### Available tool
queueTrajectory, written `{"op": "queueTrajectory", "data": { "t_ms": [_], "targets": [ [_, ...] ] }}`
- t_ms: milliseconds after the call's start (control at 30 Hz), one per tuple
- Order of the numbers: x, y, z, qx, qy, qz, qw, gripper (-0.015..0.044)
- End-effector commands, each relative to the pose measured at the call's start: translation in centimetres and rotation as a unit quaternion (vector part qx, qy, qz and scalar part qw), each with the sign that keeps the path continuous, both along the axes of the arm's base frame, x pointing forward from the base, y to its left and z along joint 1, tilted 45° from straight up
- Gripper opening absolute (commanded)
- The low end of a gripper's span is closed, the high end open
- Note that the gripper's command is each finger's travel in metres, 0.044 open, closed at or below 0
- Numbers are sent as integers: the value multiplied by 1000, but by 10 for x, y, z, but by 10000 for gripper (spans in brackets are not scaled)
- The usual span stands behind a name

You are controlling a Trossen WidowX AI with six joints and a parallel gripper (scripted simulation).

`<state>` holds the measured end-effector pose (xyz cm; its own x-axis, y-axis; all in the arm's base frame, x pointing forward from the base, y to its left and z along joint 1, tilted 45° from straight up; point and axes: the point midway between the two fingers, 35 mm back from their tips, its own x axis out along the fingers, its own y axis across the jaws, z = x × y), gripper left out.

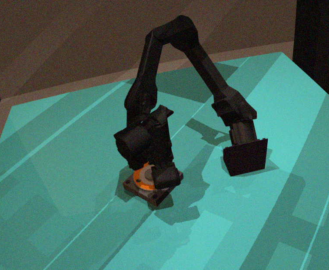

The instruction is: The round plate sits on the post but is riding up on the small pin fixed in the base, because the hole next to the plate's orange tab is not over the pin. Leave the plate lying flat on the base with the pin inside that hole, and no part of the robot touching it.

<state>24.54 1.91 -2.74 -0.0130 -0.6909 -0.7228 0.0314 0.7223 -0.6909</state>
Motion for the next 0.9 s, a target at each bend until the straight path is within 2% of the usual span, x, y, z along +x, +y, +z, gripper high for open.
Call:
{"op": "queueTrajectory", "data": {
  "t_ms": [0, 867],
  "targets": [
    [-6, -5, 1, -5, 5, -3, 1000, 0],
    [-18, -18, 15, -6, 6, -3, 1000, 0]
  ]
}}
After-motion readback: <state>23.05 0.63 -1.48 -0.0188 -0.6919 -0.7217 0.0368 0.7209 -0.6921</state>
